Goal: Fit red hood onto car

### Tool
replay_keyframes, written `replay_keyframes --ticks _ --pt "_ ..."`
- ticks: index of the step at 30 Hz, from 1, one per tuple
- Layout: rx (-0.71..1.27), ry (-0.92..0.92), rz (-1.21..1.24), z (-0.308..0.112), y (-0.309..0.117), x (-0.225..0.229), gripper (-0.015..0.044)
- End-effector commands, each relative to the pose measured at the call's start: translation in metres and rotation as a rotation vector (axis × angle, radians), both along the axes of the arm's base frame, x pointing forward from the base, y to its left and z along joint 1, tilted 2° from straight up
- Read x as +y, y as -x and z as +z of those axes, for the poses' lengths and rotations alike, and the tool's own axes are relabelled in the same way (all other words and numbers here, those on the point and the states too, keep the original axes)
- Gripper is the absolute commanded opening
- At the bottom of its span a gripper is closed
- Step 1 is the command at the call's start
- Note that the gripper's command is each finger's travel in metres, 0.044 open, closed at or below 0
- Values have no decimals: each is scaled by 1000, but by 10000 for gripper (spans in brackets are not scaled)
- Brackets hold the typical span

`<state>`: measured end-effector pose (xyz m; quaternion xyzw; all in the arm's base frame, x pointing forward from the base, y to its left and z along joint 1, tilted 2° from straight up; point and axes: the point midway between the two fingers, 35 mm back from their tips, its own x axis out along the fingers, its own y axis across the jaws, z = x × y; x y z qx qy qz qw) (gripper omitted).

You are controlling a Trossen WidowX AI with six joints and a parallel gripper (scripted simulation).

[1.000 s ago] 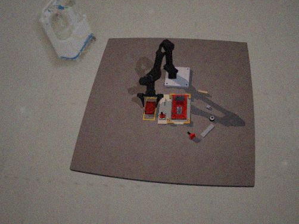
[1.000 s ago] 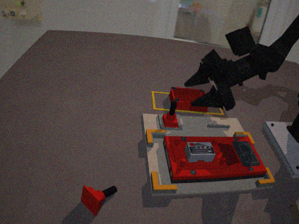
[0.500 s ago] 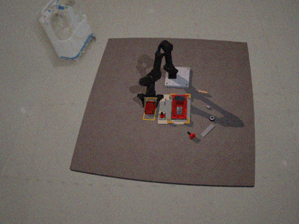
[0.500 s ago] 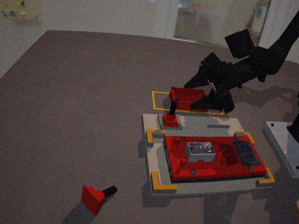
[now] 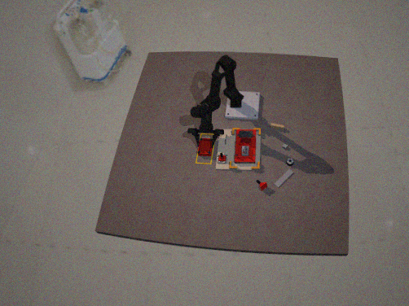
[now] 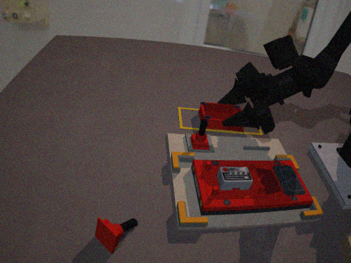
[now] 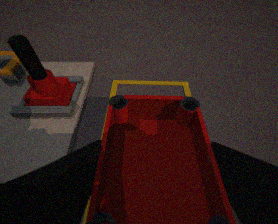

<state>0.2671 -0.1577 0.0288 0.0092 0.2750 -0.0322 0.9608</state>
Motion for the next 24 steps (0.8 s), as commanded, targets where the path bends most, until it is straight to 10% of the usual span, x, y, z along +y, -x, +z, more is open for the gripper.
replay_keyframes --ticks 1,12,24 --pt "0 1 0 0 0 0 275" --pt "-1 2 0 26 -2 -4 0" --pt "-1 1 0 65 1 -2 0"
